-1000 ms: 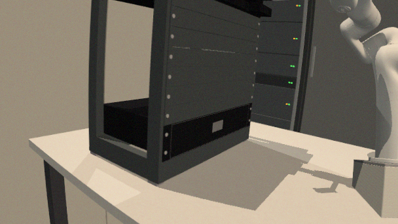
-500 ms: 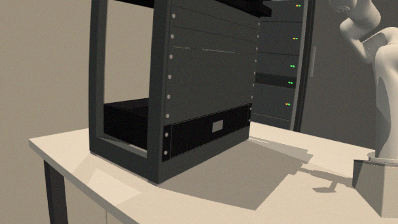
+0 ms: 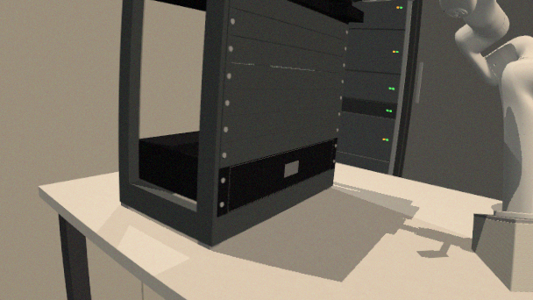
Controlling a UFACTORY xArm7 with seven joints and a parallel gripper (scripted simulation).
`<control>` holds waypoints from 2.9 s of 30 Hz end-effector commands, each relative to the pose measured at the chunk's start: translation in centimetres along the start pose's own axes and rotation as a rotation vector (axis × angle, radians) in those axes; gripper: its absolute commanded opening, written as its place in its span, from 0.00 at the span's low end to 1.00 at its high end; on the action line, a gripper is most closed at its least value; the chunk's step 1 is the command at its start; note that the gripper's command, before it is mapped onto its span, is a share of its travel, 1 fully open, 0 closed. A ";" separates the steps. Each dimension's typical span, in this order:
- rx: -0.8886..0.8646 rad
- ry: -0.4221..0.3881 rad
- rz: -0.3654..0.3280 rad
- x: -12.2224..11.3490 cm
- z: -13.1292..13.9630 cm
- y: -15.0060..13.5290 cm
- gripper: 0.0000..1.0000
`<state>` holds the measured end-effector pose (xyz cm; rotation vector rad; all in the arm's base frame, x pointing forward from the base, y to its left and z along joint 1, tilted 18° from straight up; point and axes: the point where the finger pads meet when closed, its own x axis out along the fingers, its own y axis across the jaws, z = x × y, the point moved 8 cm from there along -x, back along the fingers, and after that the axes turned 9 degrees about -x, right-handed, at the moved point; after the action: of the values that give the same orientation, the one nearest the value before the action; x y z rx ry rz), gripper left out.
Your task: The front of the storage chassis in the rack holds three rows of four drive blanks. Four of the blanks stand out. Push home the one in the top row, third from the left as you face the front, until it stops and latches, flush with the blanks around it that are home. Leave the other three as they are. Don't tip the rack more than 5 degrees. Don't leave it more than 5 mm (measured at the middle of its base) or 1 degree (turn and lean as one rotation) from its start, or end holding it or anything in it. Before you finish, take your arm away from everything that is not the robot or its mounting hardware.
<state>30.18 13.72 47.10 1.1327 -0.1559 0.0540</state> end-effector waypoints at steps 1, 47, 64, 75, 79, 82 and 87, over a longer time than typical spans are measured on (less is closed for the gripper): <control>0.002 -0.002 0.001 0.1 0.1 0.1 0.00; 0.002 -0.003 0.001 -5.2 0.1 0.4 0.00; 0.002 -0.003 0.001 -8.9 0.0 0.4 0.00; 0.002 -0.003 0.001 -10.1 0.0 0.4 0.00; 0.002 -0.003 0.001 -11.5 0.0 0.4 0.00; 0.002 -0.003 0.001 -13.0 0.0 0.4 0.00; 0.002 -0.003 0.001 -14.7 0.0 0.3 0.00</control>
<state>17.19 14.33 45.29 1.1319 -0.1588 0.0554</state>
